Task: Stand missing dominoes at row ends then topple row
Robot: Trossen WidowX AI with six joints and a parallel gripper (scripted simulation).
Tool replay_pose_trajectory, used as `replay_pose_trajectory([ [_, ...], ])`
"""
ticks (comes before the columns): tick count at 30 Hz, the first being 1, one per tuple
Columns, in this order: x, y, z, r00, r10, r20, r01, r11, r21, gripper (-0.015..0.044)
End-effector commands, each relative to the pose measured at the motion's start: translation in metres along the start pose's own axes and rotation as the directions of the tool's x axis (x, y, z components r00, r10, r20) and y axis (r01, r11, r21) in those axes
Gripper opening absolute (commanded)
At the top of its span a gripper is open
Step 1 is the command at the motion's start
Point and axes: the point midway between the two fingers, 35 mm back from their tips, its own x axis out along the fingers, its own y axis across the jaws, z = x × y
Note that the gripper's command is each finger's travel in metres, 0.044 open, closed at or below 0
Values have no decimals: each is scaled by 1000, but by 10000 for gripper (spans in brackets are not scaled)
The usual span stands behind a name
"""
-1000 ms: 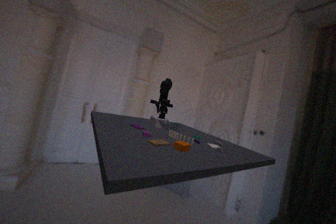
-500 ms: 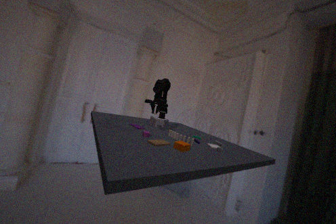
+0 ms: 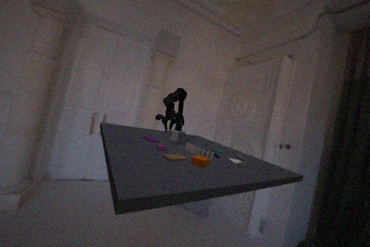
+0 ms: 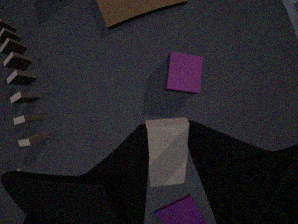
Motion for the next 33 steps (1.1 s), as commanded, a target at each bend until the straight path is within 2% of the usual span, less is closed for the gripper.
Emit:
replay_pose_trajectory([
  [1,10,-5,2,997,5,77,-7,1000,28,107],
  [16,31,-25,6,933,-11,359,-29,994,107,107],
  [33,30,-34,-4,782,-17,623,-68,991,113,107],
])
